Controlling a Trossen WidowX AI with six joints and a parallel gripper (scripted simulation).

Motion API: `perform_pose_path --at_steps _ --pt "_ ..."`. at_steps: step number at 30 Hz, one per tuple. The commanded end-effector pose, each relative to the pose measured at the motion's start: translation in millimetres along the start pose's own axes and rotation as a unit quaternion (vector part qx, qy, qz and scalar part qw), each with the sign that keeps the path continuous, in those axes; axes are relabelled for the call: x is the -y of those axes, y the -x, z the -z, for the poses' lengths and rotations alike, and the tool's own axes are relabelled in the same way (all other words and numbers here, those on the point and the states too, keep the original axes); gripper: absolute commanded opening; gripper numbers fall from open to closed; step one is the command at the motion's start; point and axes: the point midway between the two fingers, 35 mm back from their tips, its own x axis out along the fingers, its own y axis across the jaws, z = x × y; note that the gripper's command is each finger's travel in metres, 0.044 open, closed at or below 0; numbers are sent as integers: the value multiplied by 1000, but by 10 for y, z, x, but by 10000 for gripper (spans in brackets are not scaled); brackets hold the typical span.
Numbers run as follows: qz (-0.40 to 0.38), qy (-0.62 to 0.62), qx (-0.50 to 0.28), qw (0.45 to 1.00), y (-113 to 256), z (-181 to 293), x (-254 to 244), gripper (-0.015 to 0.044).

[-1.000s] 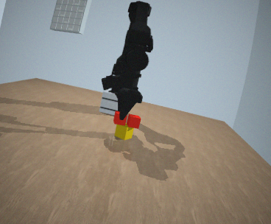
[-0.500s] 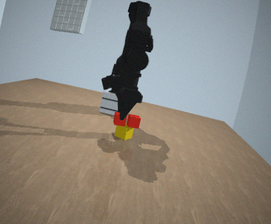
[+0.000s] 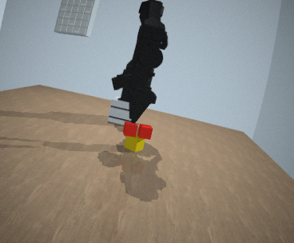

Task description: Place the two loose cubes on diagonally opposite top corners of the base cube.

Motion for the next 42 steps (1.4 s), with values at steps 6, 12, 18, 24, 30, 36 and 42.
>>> perform_pose_path --at_steps 6,12,18,24,30,36,42 --pt "-4 0 0 1000 149 -2 -16 205" --pt "-4 0 0 1000 232 -2 -16 205" --pt "-4 0 0 1000 313 -3 -15 205" --pt "-4 0 0 1000 395 -3 -15 205" --pt "-4 0 0 1000 424 -3 -15 205" --pt "0 -1 0 1000 427 22 -1 363" --pt "-1 -1 -4 1000 451 808 -10 400"
